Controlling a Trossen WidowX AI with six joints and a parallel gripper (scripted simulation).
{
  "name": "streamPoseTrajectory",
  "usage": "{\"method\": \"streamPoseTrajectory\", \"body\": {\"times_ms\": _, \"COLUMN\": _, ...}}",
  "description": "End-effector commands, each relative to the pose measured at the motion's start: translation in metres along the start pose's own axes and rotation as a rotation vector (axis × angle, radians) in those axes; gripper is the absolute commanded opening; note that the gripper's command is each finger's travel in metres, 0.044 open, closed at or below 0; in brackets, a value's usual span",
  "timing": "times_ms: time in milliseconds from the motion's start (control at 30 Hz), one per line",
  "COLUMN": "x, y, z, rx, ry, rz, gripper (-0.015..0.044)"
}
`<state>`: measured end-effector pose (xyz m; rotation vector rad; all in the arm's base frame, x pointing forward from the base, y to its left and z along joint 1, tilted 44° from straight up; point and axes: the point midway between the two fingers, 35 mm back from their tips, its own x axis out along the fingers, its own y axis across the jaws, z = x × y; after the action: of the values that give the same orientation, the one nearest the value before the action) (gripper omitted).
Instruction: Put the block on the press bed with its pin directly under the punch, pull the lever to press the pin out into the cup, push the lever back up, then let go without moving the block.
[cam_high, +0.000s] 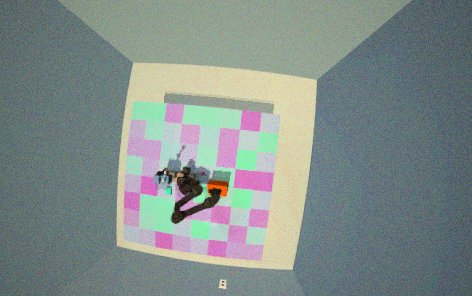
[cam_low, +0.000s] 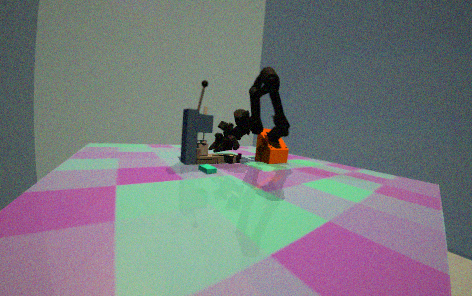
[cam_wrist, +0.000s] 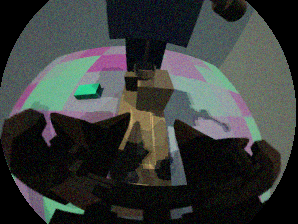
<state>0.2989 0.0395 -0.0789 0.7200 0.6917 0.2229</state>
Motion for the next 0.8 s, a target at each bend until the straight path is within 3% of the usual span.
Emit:
{"method": "streamPoseTrajectory", "body": {"times_ms": 0, "x": 0.0, "y": -0.001, "z": 0.0, "rx": -0.005, "ry": -0.002, "rz": -0.002, "gripper": 0.03}}
{"method": "streamPoseTrajectory", "body": {"times_ms": 233, "x": 0.028, "y": 0.005, "z": 0.019, "rx": -0.004, "ry": -0.058, "rz": 0.024, "gripper": 0.03}}
{"method": "streamPoseTrajectory", "body": {"times_ms": 767, "x": 0.027, "y": 0.017, "z": 0.017, "rx": -0.003, "ry": -0.061, "rz": 0.026, "gripper": 0.03}}
